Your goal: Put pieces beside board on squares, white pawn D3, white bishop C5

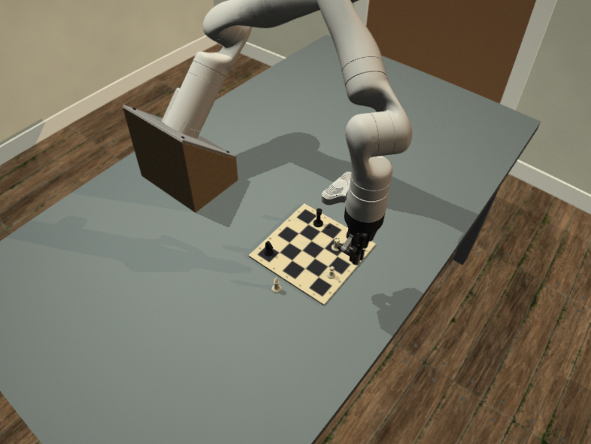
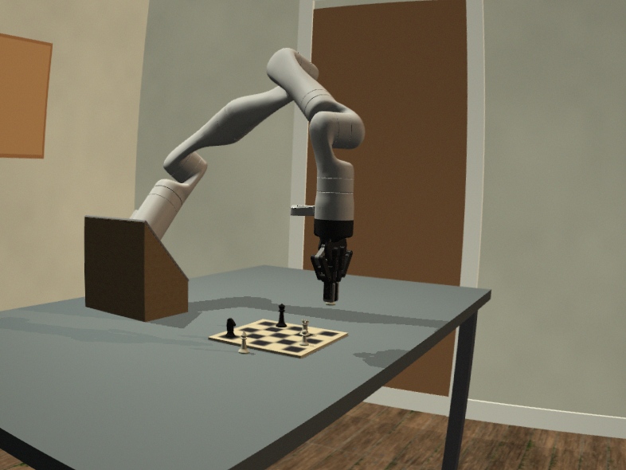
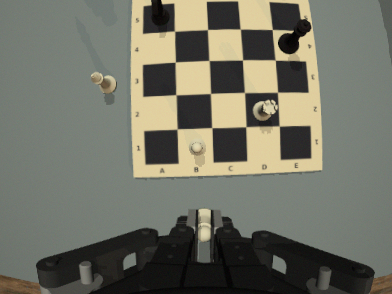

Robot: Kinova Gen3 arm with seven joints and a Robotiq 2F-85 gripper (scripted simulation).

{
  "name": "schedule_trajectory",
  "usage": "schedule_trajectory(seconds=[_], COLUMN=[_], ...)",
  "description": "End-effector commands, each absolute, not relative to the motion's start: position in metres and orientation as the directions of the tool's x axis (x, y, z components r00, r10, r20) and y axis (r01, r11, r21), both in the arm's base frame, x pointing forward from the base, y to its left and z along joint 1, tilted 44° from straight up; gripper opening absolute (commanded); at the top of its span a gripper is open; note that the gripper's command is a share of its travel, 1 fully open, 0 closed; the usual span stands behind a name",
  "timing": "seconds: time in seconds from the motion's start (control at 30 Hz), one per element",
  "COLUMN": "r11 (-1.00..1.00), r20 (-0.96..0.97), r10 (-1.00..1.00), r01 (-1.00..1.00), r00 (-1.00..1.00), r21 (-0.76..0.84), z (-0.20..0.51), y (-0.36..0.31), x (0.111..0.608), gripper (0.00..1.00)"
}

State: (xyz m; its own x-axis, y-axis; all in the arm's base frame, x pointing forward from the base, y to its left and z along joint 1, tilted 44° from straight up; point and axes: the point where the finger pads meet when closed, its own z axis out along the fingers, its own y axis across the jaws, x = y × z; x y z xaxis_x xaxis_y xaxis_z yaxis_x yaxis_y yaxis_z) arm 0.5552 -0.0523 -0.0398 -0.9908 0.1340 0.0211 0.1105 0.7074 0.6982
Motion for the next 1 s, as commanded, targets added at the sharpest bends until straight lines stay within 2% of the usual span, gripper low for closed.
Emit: schedule_trajectory(seconds=[0.0, 0.53, 0.97], r11=[0.706, 0.716, 0.718], r20=[0.016, -0.013, -0.014], r10=[0.135, 0.099, 0.096], r01=[0.107, 0.062, 0.060], r00=[-0.991, -0.995, -0.995], r21=[0.700, 0.695, 0.693], z=[-0.028, 0.012, 0.014], y=[-0.048, -0.001, 0.002], x=[0.541, 0.438, 0.431], gripper=[0.00, 0.00, 0.00])
